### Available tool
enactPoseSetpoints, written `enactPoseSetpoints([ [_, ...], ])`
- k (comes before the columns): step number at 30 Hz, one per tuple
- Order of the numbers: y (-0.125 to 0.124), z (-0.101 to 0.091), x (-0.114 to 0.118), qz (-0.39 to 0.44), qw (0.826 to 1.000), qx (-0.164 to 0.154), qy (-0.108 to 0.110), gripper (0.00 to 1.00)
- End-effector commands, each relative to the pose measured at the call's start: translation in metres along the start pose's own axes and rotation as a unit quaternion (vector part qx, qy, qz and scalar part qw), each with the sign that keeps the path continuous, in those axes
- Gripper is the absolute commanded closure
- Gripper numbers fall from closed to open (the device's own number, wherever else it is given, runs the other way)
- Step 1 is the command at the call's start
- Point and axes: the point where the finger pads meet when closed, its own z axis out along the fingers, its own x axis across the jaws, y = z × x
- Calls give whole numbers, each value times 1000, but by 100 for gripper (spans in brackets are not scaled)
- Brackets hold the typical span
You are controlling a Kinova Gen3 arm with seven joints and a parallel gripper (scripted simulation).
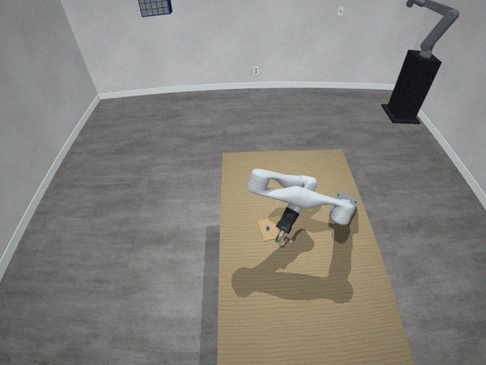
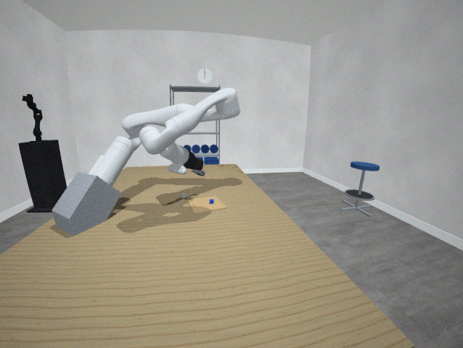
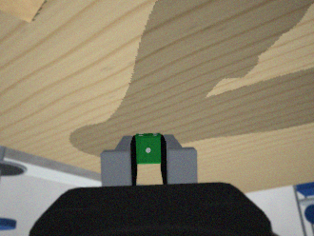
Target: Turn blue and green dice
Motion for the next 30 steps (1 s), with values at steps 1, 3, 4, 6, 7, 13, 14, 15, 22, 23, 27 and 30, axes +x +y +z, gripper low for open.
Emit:
enactPoseSetpoints([
  [1, 0, 0, 0, 1, 1000, 0, -1, 66],
  [3, 0, 0, 0, 1, 1000, 0, -1, 66],
  [4, 0, 0, 0, 1, 1000, 0, -1, 66],
  [6, -1, 0, 0, 0, 1000, 0, -1, 66],
  [7, -2, 1, 0, 0, 1000, 0, -1, 66],
  [13, -13, 6, 0, 1, 1000, 0, -1, 66],
  [14, -15, 8, 0, 1, 1000, 0, -1, 66],
  [15, -18, 9, 0, 1, 1000, 0, -1, 66],
  [22, -35, 18, 0, 1, 1000, 0, -1, 66],
  [23, -39, 20, 0, 1, 1000, 0, -1, 66],
  [27, -52, 27, -1, 1, 1000, 0, -1, 66],
  [30, -60, 31, -1, 1, 1000, 0, -1, 66],
])
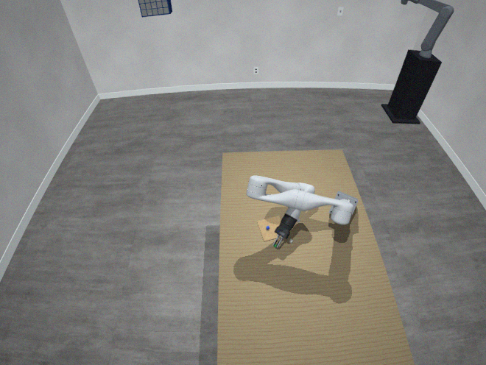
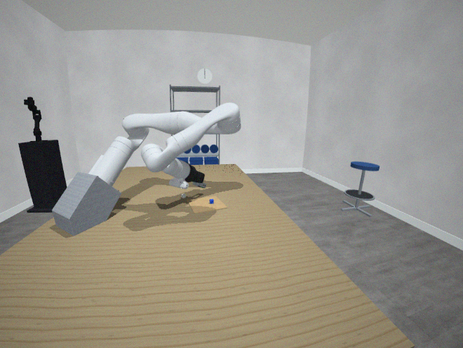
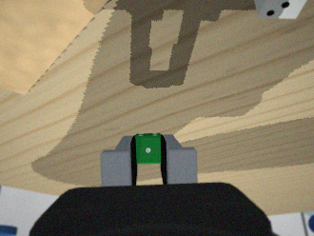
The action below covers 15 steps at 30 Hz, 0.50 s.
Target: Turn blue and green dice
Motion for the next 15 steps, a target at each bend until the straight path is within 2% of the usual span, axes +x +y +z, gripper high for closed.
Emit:
enactPoseSetpoints([
  [1, -9, 4, 4, 7, 1000, -1, 4, 66],
  [15, -15, 7, 4, 7, 1000, -1, 4, 66],
])
